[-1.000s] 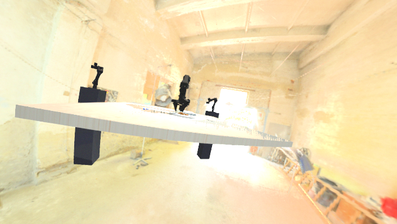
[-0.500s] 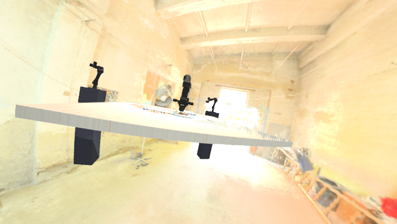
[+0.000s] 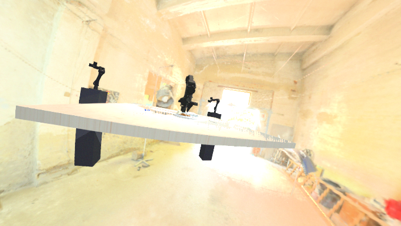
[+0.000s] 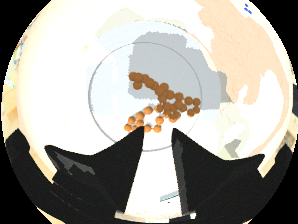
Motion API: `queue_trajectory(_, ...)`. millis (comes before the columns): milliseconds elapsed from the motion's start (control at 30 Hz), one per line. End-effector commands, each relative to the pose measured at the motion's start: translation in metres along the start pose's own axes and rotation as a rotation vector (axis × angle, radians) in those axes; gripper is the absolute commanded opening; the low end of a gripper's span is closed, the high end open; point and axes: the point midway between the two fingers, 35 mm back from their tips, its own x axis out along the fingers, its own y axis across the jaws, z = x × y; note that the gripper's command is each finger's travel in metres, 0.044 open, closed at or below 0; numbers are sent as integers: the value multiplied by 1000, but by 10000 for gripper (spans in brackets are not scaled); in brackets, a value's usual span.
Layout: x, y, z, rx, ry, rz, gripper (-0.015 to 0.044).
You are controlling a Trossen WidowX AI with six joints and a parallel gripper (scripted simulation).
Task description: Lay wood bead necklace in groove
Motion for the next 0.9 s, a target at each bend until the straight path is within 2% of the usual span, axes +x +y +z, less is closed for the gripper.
queue_trajectory(0,-10,19,1,422,-11,13,120)
queue_trajectory(867,6,22,3,417,-12,23,120)
